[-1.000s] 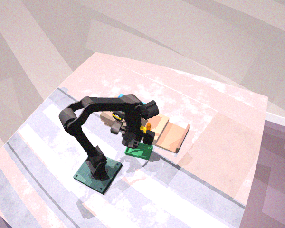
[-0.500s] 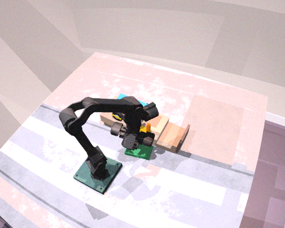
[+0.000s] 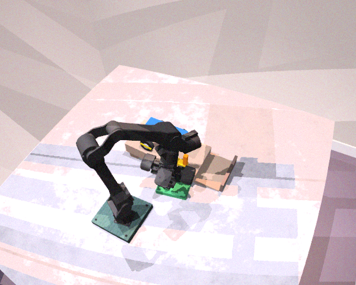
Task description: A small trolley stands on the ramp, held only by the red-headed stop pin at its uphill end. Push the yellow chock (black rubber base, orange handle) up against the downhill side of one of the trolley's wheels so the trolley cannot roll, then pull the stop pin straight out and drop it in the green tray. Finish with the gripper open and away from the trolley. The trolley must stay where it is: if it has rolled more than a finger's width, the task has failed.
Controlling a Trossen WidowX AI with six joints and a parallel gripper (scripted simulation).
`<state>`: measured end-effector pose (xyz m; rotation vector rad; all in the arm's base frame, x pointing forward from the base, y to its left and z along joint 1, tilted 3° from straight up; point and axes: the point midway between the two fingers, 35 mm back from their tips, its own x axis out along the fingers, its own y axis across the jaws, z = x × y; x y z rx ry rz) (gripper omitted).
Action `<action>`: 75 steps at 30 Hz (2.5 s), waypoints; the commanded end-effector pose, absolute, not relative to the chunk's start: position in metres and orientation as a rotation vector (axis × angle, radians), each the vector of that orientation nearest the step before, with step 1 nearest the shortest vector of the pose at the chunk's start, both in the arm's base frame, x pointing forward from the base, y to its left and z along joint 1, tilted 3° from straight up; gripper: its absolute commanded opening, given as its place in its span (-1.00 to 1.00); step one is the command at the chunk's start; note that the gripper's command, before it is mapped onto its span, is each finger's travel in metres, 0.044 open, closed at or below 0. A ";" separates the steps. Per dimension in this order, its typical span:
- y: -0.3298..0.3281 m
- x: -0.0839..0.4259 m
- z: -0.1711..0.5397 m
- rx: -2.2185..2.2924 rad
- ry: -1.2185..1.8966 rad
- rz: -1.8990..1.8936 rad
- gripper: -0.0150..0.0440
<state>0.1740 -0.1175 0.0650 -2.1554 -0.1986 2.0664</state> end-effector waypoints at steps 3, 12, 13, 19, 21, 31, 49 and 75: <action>-0.121 0.175 0.063 -2.158 -0.200 2.069 0.15; -0.125 0.175 0.061 -2.158 -0.200 2.069 0.15; -0.126 0.175 0.061 -2.158 -0.200 2.069 0.15; -0.128 0.175 0.059 -2.158 -0.200 2.069 0.15; -0.129 0.175 0.058 -2.158 -0.200 2.069 0.15; -0.134 0.175 0.055 -2.159 -0.199 2.069 0.15; -0.142 0.176 0.049 -2.159 -0.199 2.070 0.15; -0.147 0.176 0.044 -2.153 -0.207 2.060 0.51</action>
